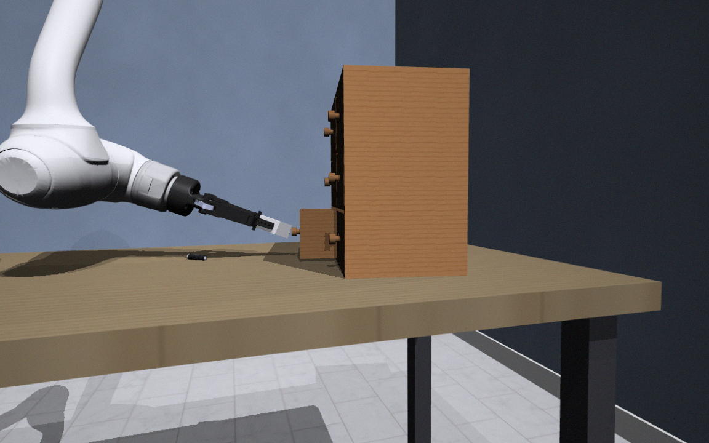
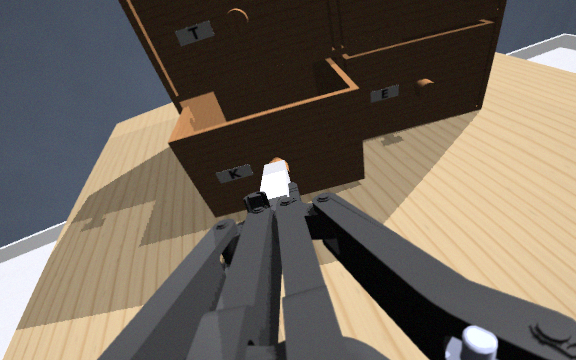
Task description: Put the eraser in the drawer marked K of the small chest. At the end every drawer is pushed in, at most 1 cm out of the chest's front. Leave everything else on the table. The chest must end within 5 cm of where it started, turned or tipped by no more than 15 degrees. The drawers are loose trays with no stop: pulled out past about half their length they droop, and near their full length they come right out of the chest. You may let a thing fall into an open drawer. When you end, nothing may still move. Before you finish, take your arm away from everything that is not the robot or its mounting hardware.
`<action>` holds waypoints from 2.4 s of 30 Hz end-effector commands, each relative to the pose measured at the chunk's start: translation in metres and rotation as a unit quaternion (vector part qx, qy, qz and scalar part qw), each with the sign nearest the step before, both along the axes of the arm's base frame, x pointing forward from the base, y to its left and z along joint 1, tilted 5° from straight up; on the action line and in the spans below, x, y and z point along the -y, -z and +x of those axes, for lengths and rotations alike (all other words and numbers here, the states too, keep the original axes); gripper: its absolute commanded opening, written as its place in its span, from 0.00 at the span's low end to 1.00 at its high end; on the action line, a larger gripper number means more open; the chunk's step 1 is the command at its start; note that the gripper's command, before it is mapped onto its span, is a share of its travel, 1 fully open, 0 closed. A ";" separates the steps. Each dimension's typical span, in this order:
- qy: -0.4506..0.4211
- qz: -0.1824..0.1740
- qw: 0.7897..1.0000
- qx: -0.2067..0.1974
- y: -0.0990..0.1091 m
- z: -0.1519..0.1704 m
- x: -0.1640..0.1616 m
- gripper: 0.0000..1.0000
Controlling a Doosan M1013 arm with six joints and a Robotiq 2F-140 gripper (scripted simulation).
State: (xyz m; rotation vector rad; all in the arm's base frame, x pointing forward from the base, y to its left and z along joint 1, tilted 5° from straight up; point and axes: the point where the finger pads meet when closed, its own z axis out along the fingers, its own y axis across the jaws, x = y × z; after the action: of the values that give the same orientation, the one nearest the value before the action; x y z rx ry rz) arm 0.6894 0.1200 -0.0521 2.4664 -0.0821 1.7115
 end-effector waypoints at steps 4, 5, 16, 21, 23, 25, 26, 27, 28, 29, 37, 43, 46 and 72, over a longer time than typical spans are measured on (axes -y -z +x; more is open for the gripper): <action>0.000 0.000 1.000 0.000 0.000 0.012 0.001 0.00; 0.000 0.000 1.000 0.000 0.000 0.014 0.002 0.00; 0.000 0.000 1.000 0.000 0.000 0.031 0.004 0.00; 0.000 0.000 1.000 0.000 0.000 0.039 0.005 0.00; 0.000 0.000 1.000 0.000 0.000 0.042 0.005 0.00; 0.000 0.000 1.000 0.000 0.000 0.045 0.006 0.00; 0.000 0.000 1.000 0.000 0.000 0.046 0.006 0.00; 0.000 0.000 1.000 0.000 0.000 0.048 0.006 0.00; 0.000 0.000 1.000 0.000 0.000 0.049 0.006 0.00; 0.000 0.000 1.000 0.000 0.000 0.049 0.006 0.00; 0.000 0.000 1.000 0.000 0.000 0.057 0.007 0.00; 0.000 0.000 1.000 0.000 0.000 0.062 0.008 0.00; 0.000 0.000 1.000 0.000 0.000 0.063 0.008 0.00; 0.000 0.000 1.000 0.000 0.000 0.066 0.008 0.00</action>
State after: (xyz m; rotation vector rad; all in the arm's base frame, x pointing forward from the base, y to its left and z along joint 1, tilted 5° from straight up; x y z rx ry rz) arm 0.7557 0.1117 -0.0523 2.4665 -0.0820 1.7115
